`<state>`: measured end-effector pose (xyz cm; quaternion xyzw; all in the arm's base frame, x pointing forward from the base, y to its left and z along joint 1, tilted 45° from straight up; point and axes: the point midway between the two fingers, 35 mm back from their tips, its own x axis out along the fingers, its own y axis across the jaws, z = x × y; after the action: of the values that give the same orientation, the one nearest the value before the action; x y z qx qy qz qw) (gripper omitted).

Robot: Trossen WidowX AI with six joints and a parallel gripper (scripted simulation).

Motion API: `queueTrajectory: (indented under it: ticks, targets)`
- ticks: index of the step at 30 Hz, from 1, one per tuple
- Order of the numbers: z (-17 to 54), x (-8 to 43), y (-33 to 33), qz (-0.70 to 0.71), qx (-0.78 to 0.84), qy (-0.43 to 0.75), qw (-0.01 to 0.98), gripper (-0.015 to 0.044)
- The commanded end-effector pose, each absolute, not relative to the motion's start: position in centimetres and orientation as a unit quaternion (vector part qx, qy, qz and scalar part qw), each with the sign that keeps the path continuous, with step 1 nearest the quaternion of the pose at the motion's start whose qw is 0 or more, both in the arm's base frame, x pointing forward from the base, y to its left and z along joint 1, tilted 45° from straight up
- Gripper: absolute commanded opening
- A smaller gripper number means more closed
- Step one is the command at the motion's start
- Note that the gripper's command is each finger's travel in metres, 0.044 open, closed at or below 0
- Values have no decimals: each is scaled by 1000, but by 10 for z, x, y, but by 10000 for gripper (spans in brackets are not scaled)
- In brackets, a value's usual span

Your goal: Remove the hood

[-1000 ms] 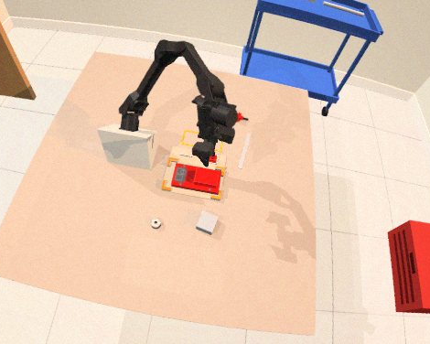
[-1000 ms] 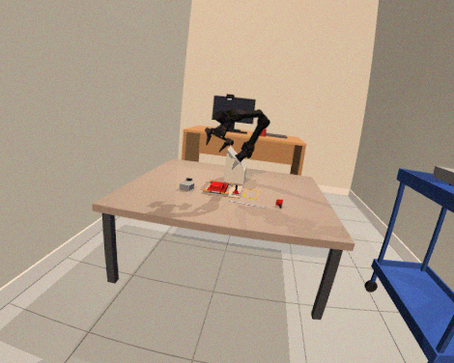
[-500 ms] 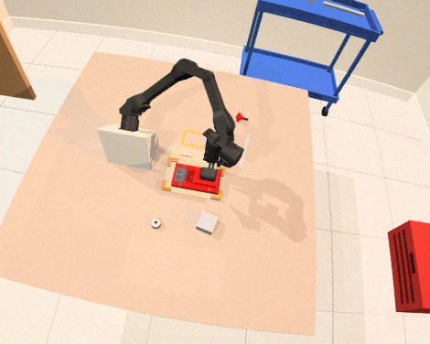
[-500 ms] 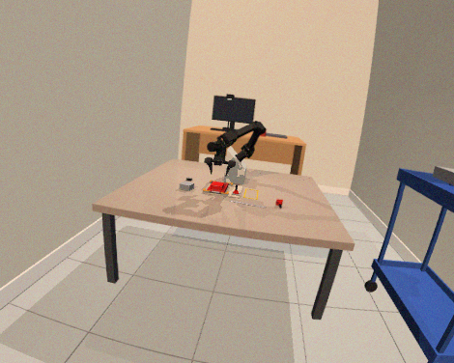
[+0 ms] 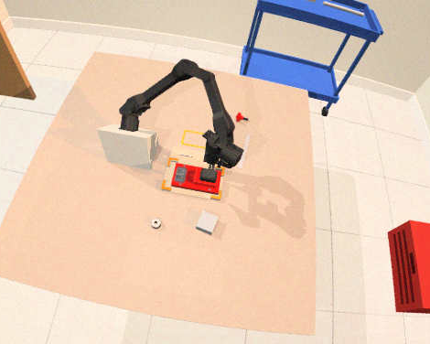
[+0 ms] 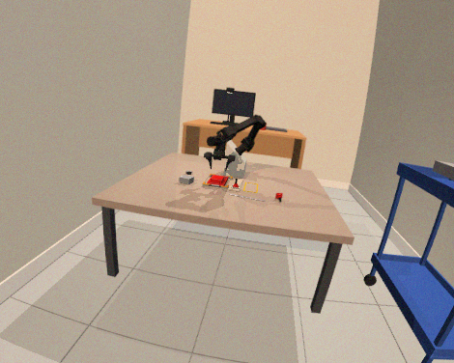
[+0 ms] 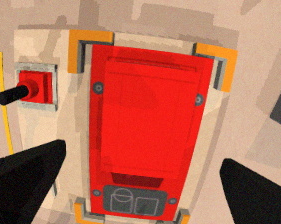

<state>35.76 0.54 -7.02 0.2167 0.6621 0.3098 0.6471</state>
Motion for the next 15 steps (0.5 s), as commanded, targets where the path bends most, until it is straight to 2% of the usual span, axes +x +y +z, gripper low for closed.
queueTrajectory:
  ticks: [1, 15]
  targets:
    - [-72, 357, 8, 310, 221, 661, 647, 440]
    - [-80, 356, 15, 310, 221, 661, 647, 440]
